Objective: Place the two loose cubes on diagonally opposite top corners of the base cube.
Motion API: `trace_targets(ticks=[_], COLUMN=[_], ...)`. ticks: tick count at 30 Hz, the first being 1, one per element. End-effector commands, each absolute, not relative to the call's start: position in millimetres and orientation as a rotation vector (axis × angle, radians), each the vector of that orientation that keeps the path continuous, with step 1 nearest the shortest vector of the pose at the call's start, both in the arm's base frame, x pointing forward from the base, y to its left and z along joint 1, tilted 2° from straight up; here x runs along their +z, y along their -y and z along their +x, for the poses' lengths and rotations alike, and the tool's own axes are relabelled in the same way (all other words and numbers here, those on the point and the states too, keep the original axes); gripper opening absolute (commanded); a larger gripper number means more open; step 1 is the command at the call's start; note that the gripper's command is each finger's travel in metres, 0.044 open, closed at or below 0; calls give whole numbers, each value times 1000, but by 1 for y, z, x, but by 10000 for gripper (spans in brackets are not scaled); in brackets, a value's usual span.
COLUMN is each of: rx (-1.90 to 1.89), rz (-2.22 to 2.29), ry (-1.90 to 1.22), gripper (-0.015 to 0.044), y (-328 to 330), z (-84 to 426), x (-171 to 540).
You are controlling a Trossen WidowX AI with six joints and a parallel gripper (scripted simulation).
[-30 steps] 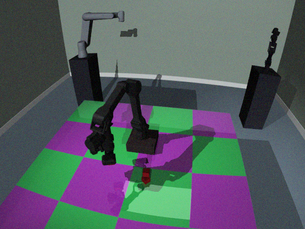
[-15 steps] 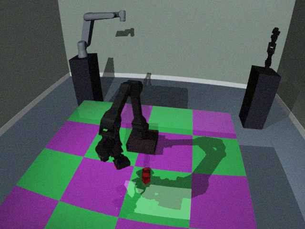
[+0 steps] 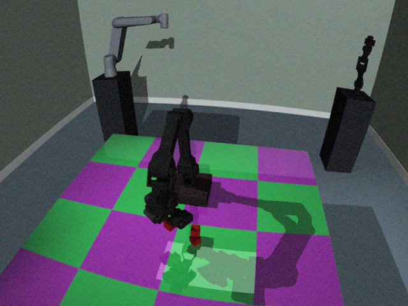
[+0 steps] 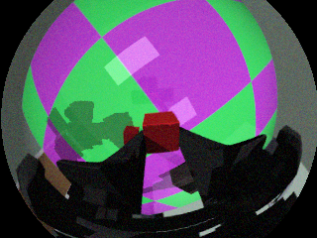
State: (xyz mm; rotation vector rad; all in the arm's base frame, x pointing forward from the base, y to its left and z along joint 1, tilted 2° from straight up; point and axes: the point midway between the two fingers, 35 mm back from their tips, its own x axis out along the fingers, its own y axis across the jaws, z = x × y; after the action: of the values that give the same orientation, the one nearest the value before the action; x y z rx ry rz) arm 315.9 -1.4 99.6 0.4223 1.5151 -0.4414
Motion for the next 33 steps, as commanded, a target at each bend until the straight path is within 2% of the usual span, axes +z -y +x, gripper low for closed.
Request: trace_targets(ticks=[1, 23, 33], rx=[-375, -7, 19], rz=[363, 3, -41], ry=[-1531, -1567, -1558], gripper=[105, 105, 105], y=[-12, -84, -86], z=[318, 315, 313], x=[97, 92, 75])
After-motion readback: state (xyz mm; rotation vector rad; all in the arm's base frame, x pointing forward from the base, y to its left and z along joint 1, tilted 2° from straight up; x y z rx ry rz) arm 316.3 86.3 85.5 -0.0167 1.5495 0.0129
